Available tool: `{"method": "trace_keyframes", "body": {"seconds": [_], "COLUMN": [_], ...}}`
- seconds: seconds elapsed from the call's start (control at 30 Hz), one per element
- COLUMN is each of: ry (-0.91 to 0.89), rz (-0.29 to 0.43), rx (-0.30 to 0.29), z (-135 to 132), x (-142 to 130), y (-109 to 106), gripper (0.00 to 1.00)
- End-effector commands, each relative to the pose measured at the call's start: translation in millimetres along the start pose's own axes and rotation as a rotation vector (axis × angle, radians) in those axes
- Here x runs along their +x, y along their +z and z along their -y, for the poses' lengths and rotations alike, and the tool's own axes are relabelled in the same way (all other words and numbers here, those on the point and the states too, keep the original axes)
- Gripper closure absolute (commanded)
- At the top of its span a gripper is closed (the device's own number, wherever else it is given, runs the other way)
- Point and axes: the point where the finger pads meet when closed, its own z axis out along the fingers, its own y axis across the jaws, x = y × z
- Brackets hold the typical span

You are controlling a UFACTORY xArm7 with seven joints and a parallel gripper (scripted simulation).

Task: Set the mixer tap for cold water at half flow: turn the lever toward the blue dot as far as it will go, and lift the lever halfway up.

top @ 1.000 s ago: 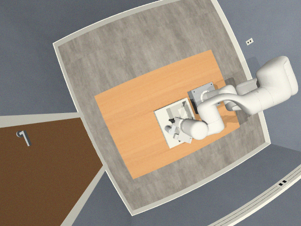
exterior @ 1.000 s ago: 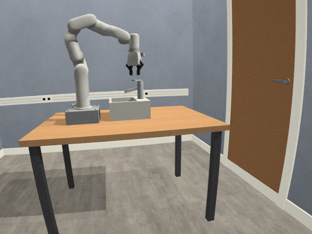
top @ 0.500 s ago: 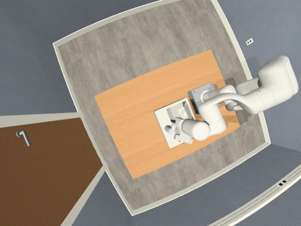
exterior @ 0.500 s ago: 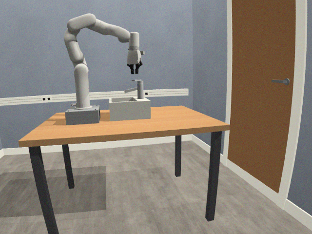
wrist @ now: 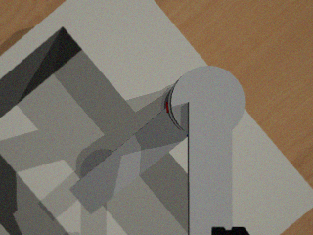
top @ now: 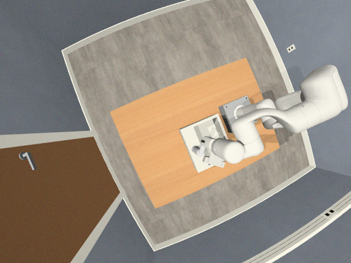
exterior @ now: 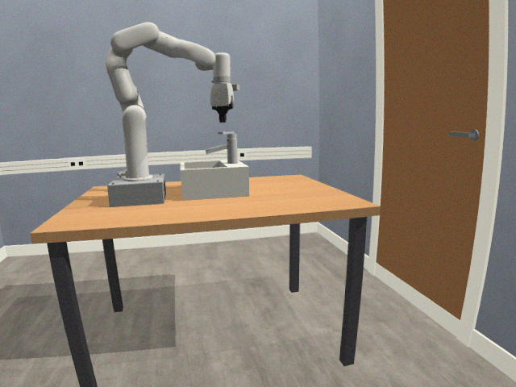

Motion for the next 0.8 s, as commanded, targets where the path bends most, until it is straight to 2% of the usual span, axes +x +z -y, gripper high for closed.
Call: {"method": "trace_keyframes", "body": {"seconds": [0.0, 0.57, 0.77], "ry": [0.000, -0.003, -0.061], "rz": [-0.003, -0.003, -0.003], "rx": [-0.003, -0.003, -0.004], "z": [-0.7, -0.7, -0.6], "x": [0.8, 0.8, 0.8], "y": [-1.7, -1.7, -2.3], "gripper": [1.00, 1.00, 1.00]}}
